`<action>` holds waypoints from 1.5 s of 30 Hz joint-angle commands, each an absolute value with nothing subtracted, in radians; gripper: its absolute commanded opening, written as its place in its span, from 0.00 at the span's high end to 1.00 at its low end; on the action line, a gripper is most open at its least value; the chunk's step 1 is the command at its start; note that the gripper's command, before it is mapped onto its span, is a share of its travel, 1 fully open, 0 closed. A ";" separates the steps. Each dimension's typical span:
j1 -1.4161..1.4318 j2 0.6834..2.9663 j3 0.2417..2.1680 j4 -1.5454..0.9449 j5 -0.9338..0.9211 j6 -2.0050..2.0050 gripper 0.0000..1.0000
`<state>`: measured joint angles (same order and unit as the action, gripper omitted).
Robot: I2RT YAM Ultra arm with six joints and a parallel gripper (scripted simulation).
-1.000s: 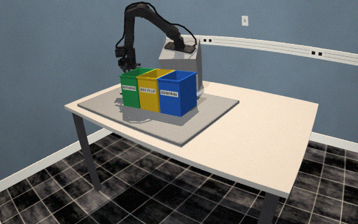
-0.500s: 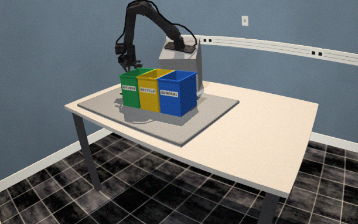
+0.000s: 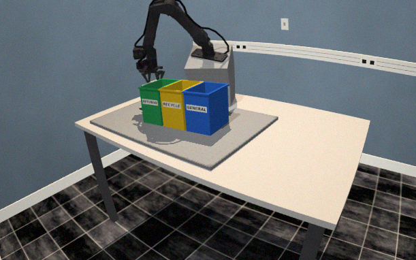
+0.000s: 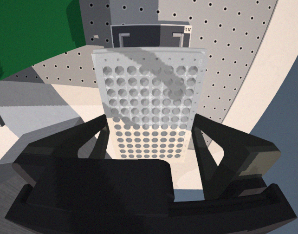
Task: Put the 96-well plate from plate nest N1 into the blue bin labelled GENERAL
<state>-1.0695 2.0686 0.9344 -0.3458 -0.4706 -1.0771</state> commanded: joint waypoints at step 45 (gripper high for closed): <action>-1.197 1.863 1.029 -0.663 -0.495 -1.205 1.00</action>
<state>-1.1690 1.9030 0.9977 -0.6243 -0.4770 -1.1889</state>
